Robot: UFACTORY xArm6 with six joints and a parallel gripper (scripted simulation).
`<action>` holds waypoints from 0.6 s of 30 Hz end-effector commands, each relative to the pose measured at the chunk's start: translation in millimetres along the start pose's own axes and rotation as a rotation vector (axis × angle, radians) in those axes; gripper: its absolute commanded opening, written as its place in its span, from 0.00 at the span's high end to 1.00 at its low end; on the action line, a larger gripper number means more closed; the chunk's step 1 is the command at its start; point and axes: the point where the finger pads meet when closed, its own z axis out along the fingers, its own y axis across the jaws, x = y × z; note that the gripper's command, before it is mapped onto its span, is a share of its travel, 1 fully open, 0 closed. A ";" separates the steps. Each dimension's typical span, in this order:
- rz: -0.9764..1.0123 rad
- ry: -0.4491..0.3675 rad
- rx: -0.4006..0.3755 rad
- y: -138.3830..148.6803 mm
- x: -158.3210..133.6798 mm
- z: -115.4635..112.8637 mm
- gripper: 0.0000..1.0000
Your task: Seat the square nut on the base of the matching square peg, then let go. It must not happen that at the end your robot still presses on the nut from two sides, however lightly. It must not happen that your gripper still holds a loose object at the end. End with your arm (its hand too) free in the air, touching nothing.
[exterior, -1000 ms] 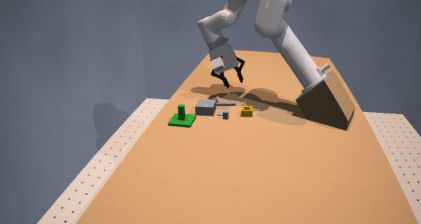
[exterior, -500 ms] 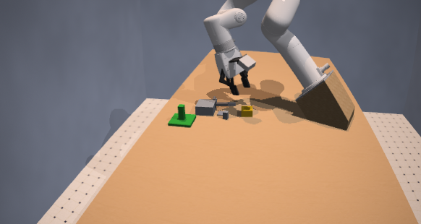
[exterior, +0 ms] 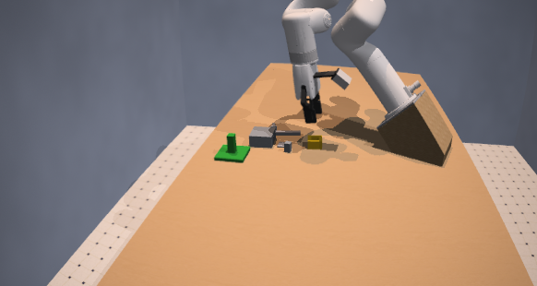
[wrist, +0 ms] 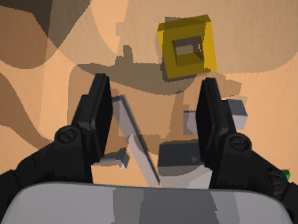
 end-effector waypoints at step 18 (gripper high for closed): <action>-0.256 -0.142 -0.042 20.0 12.2 -8.0 0.40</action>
